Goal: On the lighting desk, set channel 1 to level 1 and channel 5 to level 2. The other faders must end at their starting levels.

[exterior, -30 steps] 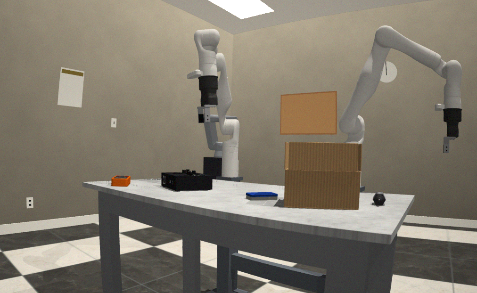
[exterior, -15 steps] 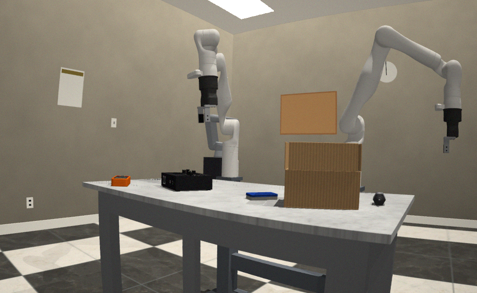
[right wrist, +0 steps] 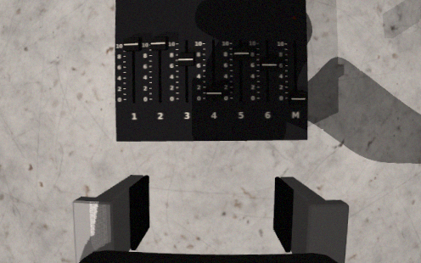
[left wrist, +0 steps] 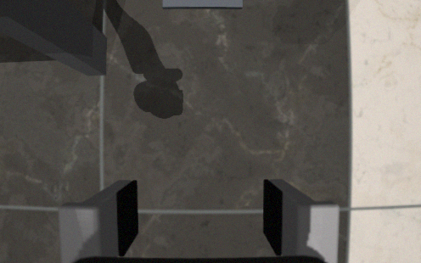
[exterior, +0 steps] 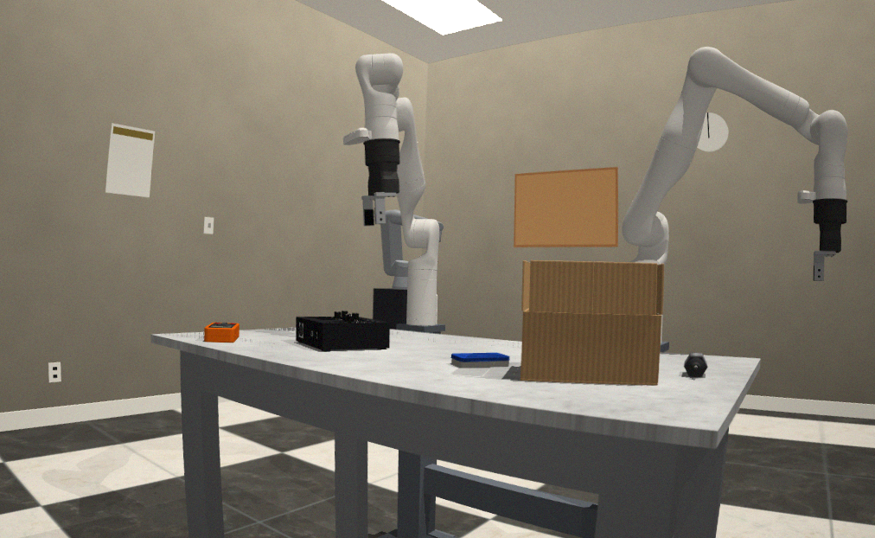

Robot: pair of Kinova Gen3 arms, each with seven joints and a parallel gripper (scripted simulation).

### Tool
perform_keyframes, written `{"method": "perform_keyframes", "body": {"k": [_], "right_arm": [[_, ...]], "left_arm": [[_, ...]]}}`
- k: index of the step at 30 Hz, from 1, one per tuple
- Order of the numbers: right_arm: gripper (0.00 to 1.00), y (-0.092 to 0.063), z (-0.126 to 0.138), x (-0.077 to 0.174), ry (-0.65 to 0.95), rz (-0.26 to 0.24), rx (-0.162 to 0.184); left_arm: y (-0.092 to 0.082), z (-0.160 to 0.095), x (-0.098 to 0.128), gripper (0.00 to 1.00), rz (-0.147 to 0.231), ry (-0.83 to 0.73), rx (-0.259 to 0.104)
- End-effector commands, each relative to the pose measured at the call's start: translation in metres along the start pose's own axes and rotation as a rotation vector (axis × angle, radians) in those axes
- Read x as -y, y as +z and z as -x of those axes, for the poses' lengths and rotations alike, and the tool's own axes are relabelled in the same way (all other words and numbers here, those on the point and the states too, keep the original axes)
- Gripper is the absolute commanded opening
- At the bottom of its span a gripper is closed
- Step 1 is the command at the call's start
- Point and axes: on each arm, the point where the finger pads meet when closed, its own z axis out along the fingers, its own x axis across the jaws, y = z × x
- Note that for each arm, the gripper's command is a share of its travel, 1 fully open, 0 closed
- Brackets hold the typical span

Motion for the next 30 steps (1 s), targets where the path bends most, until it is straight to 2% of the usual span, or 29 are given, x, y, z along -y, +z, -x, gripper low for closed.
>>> {"method": "perform_keyframes", "body": {"k": [1,14,30], "right_arm": [[1.00,-0.002,-0.003,-0.001,-0.005,-0.004,-0.008],[1.00,0.000,-0.004,0.001,0.046,-0.003,-0.007],[1.00,0.006,-0.007,0.010,0.261,-0.002,-0.004]], "left_arm": [[-0.001,0.000,-0.003,1.00,0.012,0.007,0.004],[-0.001,0.000,-0.003,1.00,0.012,0.007,0.004],[-0.001,0.000,-0.003,1.00,0.012,0.007,0.004]]}}
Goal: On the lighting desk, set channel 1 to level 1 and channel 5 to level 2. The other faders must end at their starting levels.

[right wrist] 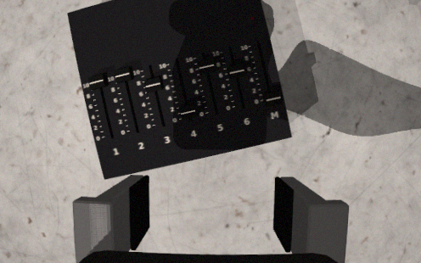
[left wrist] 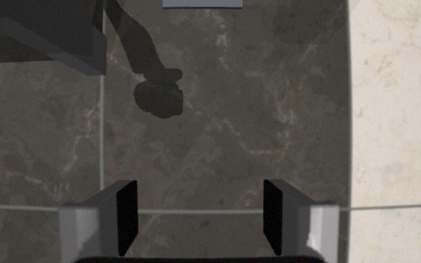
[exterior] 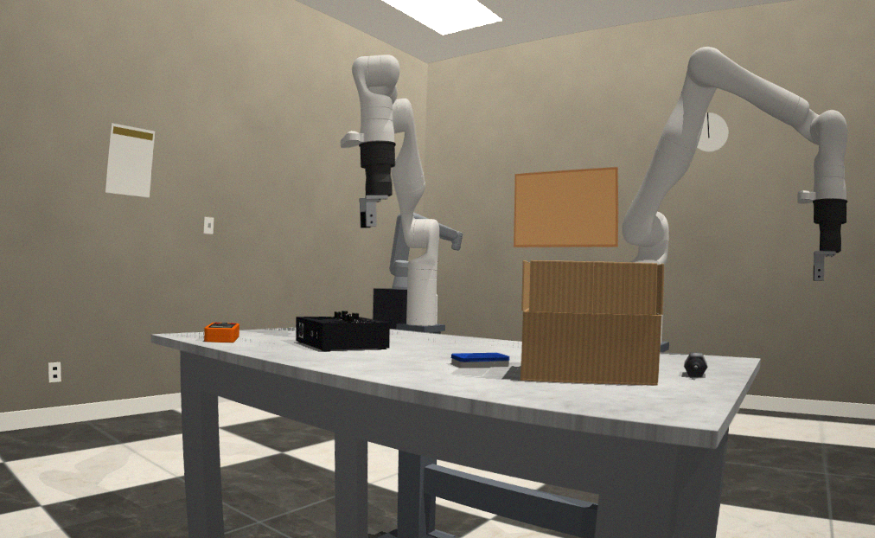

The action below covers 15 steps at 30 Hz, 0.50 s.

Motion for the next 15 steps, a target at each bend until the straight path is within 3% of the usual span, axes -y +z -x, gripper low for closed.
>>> {"method": "perform_keyframes", "body": {"k": [1,15], "right_arm": [[1.00,0.002,0.001,0.000,0.067,0.007,0.004],[1.00,0.012,-0.001,0.013,0.410,0.008,0.007]], "left_arm": [[-0.001,0.000,-0.003,1.00,0.012,0.007,0.004],[-0.001,0.000,-0.003,1.00,0.012,0.007,0.004]]}}
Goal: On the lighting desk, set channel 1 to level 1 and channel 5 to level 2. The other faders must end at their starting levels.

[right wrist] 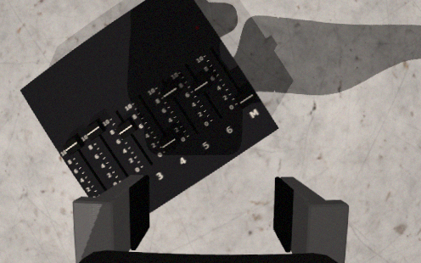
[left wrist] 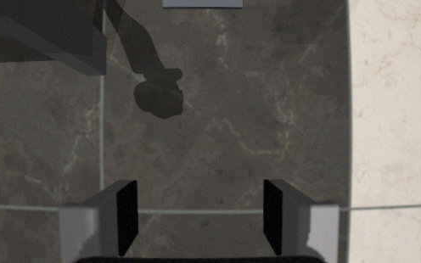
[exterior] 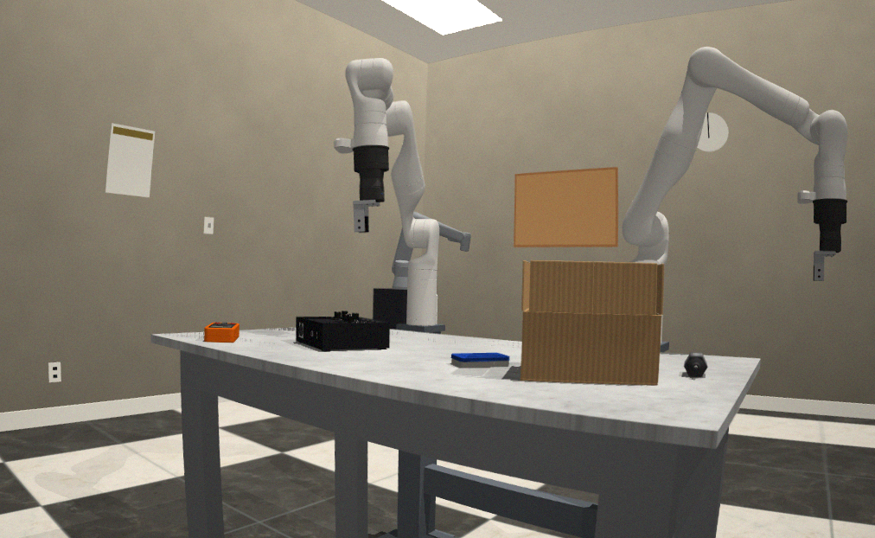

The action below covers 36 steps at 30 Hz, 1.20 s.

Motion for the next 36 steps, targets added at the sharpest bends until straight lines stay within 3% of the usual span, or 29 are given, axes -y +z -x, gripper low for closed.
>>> {"method": "perform_keyframes", "body": {"k": [1,14,16,31,36], "right_arm": [[1.00,0.003,0.004,-0.001,0.083,0.007,0.008],[1.00,0.017,0.007,0.013,0.570,0.006,0.016],[1.00,0.017,0.007,0.013,0.570,0.006,0.016],[1.00,0.033,0.015,0.023,1.169,0.005,0.035],[1.00,0.036,0.017,0.024,1.282,0.005,0.041]], "left_arm": [[-0.001,0.000,-0.003,1.00,0.012,0.007,0.004],[-0.001,0.000,-0.003,1.00,0.012,0.007,0.004],[-0.001,0.000,-0.003,1.00,0.012,0.007,0.004],[-0.001,0.000,-0.003,1.00,0.012,0.007,0.004],[-0.001,0.000,-0.003,1.00,0.012,0.007,0.004]]}}
